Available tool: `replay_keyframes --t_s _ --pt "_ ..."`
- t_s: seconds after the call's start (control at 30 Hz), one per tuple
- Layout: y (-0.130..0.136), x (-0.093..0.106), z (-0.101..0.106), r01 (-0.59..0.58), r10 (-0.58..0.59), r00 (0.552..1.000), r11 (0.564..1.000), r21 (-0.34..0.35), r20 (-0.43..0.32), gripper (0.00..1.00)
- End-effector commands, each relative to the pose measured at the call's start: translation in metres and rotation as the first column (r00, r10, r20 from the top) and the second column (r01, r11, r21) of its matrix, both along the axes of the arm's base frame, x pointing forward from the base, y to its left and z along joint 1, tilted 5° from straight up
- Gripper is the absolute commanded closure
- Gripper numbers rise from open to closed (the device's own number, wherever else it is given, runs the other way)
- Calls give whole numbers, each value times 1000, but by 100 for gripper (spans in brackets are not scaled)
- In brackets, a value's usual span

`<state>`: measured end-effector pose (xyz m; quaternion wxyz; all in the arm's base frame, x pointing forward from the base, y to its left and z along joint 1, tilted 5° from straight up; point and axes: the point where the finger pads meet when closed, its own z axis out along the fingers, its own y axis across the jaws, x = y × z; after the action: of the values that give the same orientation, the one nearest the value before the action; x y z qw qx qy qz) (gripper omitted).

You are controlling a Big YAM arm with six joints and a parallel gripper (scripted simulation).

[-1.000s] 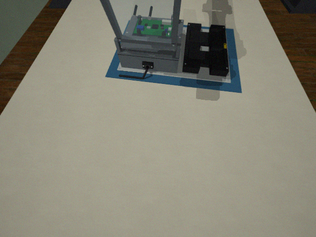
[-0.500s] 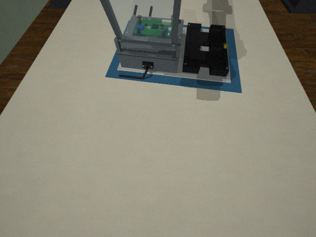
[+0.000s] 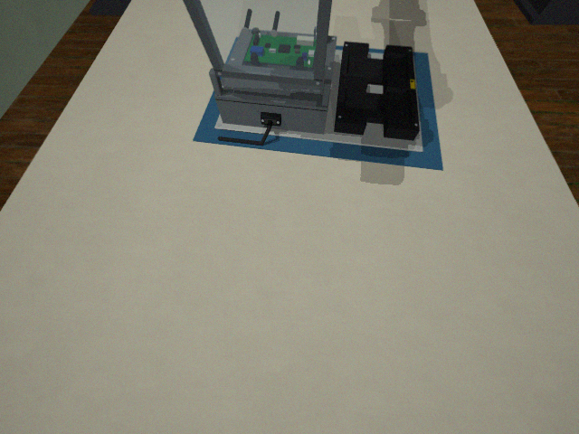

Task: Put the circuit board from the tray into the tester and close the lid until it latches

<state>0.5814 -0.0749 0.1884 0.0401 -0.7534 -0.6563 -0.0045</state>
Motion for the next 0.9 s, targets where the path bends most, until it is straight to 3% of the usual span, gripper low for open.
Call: replay_keyframes --t_s 0.0,0.87 --pt "4 5 37 0 1 997 1000 -13 72 52" --pt "3 11 48 0 2 996 1000 -15 90 52"
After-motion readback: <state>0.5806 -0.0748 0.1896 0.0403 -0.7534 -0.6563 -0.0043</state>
